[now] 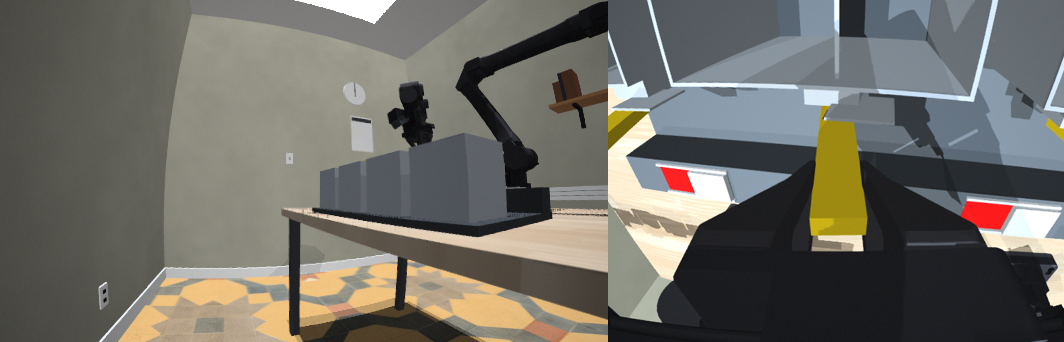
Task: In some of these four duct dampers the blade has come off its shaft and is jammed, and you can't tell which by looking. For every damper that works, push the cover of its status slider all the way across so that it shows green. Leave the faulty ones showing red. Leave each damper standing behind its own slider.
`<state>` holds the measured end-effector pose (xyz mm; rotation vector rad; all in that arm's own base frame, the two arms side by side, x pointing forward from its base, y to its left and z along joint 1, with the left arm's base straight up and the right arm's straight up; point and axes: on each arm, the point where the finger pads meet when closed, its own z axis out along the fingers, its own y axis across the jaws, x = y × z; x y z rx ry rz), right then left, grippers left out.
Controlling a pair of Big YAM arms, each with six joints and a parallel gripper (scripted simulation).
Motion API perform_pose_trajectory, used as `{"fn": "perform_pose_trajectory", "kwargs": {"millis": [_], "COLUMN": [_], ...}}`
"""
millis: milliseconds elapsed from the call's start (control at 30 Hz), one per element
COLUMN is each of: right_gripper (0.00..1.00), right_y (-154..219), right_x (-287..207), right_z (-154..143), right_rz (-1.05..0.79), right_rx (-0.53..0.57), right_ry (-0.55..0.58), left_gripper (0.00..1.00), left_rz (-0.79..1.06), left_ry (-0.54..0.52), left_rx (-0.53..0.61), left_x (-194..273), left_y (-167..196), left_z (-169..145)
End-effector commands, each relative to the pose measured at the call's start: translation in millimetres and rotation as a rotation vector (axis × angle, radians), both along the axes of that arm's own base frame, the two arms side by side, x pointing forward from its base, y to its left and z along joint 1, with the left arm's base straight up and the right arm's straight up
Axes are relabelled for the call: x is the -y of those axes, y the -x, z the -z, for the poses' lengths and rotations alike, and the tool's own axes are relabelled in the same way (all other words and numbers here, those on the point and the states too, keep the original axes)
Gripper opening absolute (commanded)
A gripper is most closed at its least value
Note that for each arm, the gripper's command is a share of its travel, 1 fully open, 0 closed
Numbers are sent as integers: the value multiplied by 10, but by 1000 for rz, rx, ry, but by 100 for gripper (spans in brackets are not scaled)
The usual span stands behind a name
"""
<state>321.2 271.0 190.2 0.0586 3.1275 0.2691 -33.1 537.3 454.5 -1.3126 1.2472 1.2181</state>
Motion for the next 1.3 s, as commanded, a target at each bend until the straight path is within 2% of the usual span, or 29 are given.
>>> {"fn": "perform_pose_trajectory", "kwargs": {"millis": [0,600,1267], "right_gripper": [17,17,17], "right_y": [-113,-108,-94], "right_x": [-193,-292,-295], "right_z": [-183,-181,-153], "right_rz": [-3,-2,-7], "right_rx": [30,26,22], "right_ry": [7,102,119], "left_gripper": [100,100,100], "left_rz": [7,7,7], "left_ry": [-84,-84,-84], "left_rx": [5,5,5], "left_x": [-68,-68,-68], "left_y": [-45,-45,-45], "left_z": [-460,-460,-460]}}
